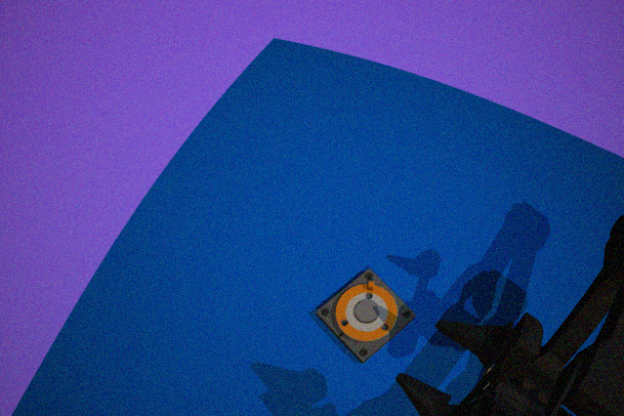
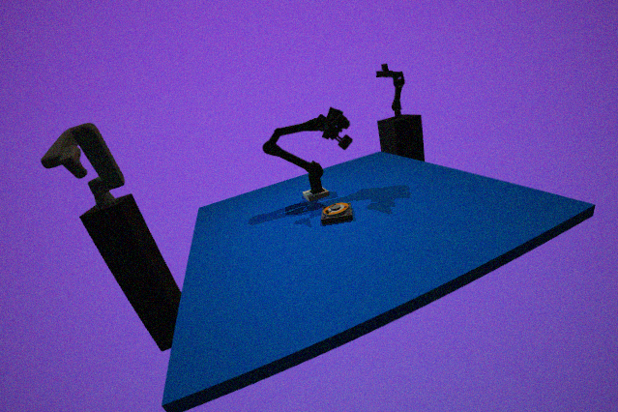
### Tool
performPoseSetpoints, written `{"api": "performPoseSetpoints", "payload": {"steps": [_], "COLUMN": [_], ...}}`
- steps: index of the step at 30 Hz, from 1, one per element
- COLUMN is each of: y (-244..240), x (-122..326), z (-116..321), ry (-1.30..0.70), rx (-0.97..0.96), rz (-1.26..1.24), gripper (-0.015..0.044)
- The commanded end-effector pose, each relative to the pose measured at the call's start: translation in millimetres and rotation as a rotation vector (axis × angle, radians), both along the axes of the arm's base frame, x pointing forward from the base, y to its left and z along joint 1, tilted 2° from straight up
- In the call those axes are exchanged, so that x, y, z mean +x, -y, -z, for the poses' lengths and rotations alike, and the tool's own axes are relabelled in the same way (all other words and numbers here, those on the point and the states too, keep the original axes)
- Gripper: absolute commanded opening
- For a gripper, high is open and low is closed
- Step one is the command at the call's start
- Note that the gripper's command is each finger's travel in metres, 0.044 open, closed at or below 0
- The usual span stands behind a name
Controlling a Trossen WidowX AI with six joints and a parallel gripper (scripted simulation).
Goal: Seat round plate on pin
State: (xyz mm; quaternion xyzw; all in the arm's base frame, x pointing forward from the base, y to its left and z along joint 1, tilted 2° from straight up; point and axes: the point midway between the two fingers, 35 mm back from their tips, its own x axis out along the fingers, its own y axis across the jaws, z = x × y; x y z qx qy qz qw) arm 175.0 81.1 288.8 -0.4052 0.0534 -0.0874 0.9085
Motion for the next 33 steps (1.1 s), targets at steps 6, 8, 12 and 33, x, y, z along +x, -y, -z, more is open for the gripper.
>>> {"api": "performPoseSetpoints", "payload": {"steps": [6, 8, 12, 33], "y": [-5, -3, 1, 102], "x": [30, 44, 61, 127], "z": [15, 25, 39, 154], "ry": [-0.170, -0.259, -0.372, -1.176], "rx": [-0.083, -0.104, -0.113, 0.361], "rz": [0.046, 0.071, 0.105, 0.384], "gripper": [0.0243, 0.0190, 0.0085, 0.0000]}}
